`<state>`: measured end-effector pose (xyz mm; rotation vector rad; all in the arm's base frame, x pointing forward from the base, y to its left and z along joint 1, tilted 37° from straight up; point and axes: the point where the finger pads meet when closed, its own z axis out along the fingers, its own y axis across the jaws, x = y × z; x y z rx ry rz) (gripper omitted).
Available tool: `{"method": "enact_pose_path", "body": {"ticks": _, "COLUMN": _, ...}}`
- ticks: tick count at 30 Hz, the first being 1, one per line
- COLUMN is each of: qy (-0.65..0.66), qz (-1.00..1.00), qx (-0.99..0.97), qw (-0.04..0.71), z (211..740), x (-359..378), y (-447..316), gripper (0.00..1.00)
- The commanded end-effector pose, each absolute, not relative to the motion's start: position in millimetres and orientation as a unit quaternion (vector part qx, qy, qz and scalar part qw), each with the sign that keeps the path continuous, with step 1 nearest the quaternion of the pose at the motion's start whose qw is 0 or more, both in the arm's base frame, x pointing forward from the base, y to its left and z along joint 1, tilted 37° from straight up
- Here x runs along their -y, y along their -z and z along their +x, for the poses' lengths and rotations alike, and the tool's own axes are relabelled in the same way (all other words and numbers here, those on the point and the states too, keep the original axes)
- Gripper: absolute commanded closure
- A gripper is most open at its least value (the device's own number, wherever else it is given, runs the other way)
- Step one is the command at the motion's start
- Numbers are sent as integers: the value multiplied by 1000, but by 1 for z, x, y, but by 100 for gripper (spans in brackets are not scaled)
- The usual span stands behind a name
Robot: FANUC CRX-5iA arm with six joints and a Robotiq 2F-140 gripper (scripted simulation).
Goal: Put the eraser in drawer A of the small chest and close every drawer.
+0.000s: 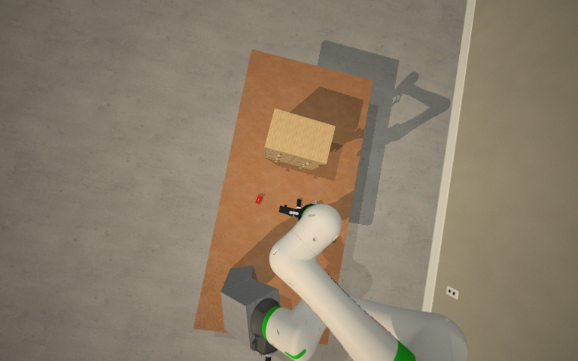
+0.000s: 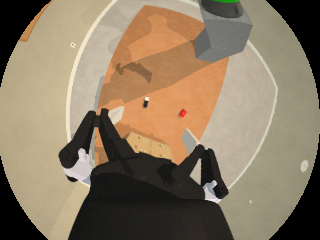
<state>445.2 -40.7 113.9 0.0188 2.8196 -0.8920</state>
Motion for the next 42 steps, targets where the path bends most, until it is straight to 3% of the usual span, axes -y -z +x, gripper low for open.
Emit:
{"method": "enact_pose_path", "body": {"ticks": 1, "qy": 300, "qz": 6, "qx": -949, "qw": 92, "z": 445, "x": 40, "y": -114, "gripper": 0}}
{"method": "enact_pose_path", "body": {"ticks": 42, "qy": 303, "qz": -19, "qx": -949, "qw": 84, "z": 446, "x": 41, "y": -112, "gripper": 0}}
